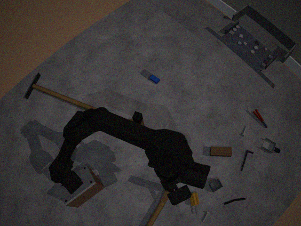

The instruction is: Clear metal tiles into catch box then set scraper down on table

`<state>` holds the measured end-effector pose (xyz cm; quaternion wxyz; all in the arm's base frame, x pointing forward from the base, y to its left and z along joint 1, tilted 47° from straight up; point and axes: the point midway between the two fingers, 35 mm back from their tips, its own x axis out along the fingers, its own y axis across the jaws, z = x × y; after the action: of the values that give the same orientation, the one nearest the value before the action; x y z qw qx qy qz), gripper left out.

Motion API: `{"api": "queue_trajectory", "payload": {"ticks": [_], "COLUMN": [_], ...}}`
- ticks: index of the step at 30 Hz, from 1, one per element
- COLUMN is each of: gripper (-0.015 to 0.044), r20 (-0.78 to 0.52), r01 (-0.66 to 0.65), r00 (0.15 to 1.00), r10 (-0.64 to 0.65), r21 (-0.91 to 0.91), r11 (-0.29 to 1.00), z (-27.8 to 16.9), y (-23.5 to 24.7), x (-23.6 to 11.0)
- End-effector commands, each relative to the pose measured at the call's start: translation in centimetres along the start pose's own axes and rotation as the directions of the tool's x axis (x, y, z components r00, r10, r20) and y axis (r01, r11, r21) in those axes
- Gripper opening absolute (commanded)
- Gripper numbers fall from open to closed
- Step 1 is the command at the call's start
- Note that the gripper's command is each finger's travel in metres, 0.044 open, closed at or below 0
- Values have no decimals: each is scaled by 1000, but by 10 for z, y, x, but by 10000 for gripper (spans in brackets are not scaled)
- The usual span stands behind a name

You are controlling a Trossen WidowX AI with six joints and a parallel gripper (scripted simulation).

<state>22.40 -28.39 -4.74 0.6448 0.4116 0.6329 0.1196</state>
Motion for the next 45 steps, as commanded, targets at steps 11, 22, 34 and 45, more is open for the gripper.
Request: {"api": "queue_trajectory", "payload": {"ticks": [11,22,34,45], "gripper": [0,0,0,0], "r20": [8,11,11,7], "r01": [11,14,9,-5], "r00": [1000,1000,1000,1000], "r10": [-10,-12,-4,10], "r21": [-162,-287,-421,-538], "r11": [987,958,907,843], "z": [14,17,9,-6], "y": [75,133,196,250], "x": [-7,-7,-3,3]}}
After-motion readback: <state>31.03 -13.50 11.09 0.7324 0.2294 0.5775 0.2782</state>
